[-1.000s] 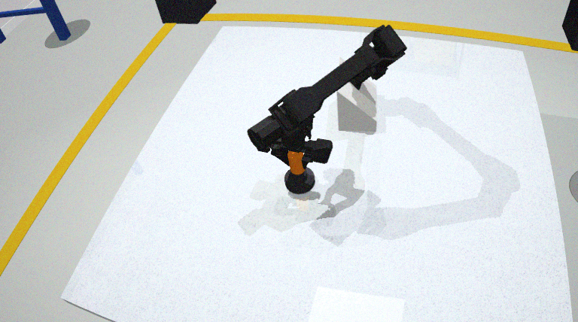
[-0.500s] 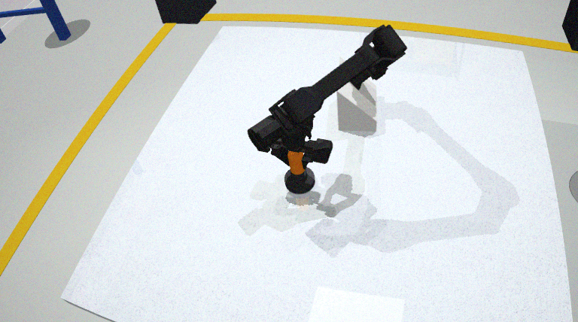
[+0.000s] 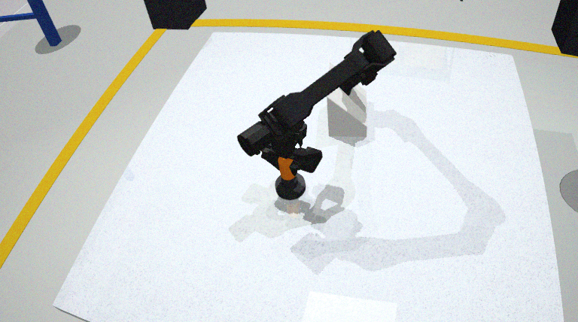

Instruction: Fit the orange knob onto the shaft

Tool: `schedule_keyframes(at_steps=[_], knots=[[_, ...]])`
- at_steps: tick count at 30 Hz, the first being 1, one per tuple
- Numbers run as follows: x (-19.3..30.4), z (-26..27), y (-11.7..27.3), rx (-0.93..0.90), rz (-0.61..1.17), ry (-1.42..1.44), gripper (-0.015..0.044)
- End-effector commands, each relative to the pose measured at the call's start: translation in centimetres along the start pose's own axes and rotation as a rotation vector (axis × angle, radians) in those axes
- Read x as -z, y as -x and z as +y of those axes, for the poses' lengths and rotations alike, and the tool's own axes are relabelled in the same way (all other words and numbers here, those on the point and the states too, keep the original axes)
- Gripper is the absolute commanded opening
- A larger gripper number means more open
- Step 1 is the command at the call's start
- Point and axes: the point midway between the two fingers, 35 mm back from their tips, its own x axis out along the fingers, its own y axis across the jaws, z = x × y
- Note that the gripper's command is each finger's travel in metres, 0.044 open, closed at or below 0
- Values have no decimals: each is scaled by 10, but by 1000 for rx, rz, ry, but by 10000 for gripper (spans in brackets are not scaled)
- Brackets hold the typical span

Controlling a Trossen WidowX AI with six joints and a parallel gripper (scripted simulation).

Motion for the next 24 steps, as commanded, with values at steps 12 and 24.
schedule_keyframes(at_steps=[12,24], knots=[[-1,0,-5,-1,0,-52,0],[-1,-1,-6,-1,0,-48,0]])
